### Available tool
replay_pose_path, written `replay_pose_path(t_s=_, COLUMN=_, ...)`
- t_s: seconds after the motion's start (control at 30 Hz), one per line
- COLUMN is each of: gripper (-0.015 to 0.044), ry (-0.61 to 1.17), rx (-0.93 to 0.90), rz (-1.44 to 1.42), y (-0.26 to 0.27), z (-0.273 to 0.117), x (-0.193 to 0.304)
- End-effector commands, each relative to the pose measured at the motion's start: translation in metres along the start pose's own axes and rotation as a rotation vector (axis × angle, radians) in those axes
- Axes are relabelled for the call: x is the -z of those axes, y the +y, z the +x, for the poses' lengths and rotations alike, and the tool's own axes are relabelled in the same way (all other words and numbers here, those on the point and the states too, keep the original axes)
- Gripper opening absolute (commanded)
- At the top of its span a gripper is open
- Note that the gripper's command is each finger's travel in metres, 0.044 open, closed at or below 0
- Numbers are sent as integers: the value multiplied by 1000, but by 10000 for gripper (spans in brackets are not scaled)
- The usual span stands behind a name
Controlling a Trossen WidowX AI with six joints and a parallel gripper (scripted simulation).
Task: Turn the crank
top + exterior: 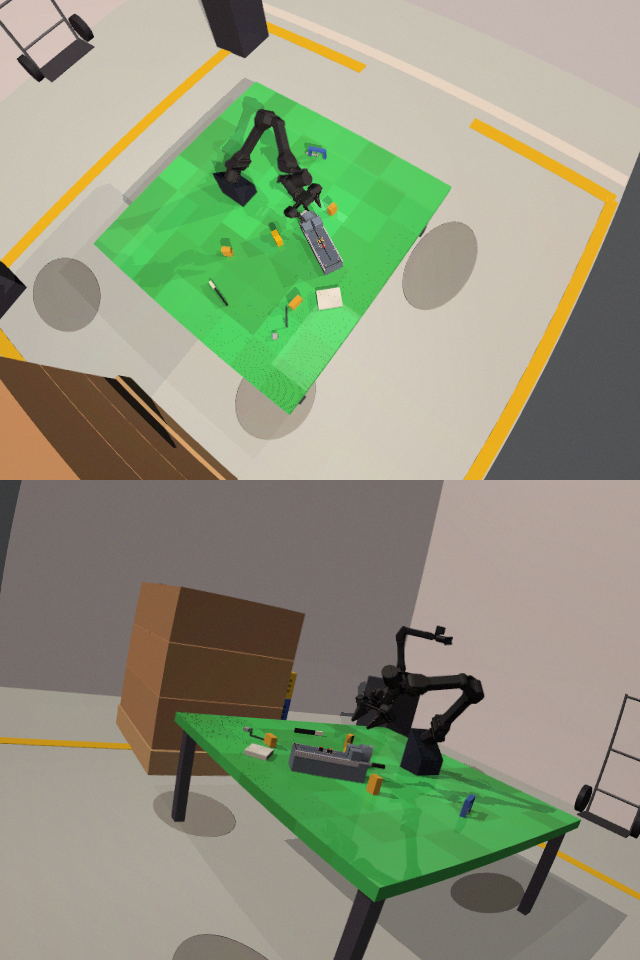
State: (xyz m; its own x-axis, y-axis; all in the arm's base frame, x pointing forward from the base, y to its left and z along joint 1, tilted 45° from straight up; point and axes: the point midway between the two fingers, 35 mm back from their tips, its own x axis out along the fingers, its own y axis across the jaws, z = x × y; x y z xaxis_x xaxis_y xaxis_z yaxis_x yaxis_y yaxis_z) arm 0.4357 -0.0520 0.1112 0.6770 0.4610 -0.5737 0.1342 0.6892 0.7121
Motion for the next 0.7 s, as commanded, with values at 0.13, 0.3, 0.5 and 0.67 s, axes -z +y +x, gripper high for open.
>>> replay_pose_path(t_s=0.13, gripper=440, ry=-17, rx=107, rz=106, y=21, z=-15, x=24)
replay_pose_path(t_s=0.3, gripper=440, ry=-46, rx=173, rz=173, y=34, z=-28, x=41)
replay_pose_path(t_s=0.5, gripper=440, ry=-94, rx=246, rz=251, y=45, z=-45, x=61)
replay_pose_path(t_s=0.67, gripper=440, ry=-108, rx=262, rz=269, y=47, z=-50, x=66)
